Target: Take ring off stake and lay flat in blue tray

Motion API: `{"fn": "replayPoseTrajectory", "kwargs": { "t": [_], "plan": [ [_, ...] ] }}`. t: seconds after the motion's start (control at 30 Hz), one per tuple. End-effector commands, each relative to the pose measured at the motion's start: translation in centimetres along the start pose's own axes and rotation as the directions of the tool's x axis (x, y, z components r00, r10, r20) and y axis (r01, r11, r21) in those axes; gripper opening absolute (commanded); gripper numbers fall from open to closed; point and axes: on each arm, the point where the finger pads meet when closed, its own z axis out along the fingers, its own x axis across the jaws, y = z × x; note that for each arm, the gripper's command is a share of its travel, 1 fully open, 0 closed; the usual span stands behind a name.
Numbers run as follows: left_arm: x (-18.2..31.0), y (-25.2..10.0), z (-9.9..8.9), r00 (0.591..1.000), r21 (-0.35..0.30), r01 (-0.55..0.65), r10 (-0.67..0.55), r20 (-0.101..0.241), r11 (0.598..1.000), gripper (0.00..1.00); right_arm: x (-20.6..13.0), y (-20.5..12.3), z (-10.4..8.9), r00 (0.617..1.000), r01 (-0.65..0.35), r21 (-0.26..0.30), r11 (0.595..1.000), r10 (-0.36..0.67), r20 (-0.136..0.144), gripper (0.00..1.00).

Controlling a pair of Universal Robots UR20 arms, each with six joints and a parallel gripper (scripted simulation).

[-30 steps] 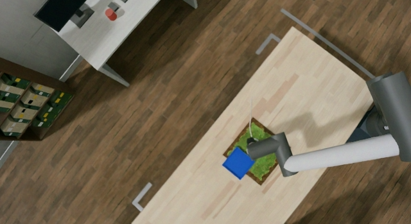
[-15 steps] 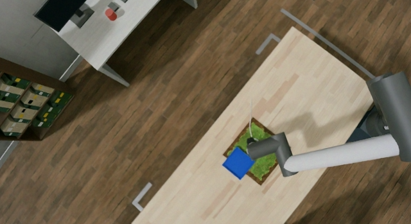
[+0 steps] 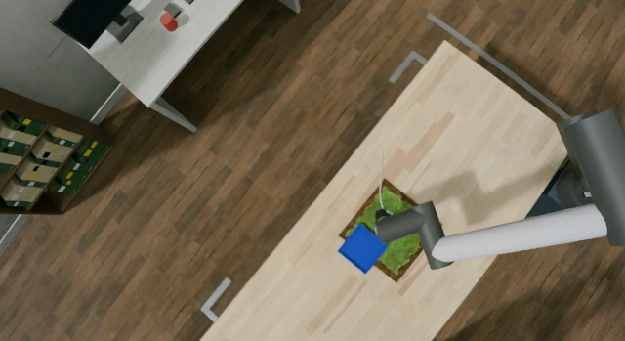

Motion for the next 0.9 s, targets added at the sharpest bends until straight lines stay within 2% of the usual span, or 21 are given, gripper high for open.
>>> {"fn": "replayPoseTrajectory", "kwargs": {
  "t": [0.0,0.87],
  "plan": [
    [0.04,0.25,-0.13,1.0,-0.002,0.0,0.0,0.001,1.0,1.0,0.21,0.06,0.33,1.0,0.001,-0.001,1.0,-0.001,-0.003,0.0],
    [0.04,0.25,-0.13,1.0,-0.002,0.0,0.0,0.001,1.0,1.0,-0.24,0.08,0.08,1.0,0.001,-0.001,1.0,-0.001,0.002,0.0]
  ]
}}
